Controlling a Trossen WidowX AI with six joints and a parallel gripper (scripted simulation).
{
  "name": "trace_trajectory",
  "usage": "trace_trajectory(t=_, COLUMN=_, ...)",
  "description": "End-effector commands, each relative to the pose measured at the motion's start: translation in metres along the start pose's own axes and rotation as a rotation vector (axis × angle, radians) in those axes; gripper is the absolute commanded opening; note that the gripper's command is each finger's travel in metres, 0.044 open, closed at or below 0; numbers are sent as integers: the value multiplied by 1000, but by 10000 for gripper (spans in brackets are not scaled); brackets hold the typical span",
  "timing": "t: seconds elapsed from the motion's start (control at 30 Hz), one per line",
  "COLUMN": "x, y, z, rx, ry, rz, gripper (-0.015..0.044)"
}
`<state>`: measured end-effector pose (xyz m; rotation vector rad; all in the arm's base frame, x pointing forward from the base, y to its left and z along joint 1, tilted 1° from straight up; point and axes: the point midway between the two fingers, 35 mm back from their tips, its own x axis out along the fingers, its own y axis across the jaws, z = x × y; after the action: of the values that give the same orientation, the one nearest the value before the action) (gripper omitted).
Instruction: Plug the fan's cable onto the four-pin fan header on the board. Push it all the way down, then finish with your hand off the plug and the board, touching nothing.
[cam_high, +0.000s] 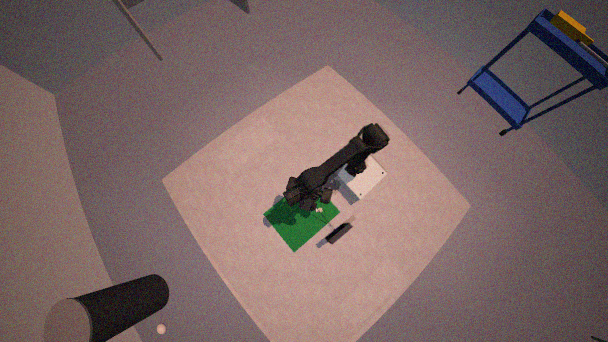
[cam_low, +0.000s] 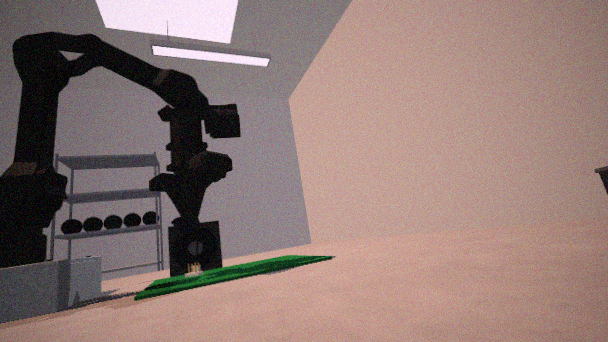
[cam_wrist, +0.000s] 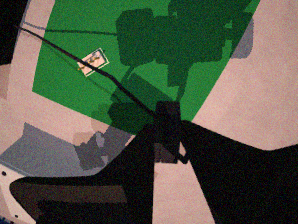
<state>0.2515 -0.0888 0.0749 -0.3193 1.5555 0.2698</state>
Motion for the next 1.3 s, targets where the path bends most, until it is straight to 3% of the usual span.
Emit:
trace_trajectory(t=0.0, x=0, y=0, z=-1, rx=42, ry=-11, rz=8, gripper=0)
trace_trajectory(t=1.27, x=46, y=-14, z=11, rx=140, ry=-376, rz=130, gripper=0)
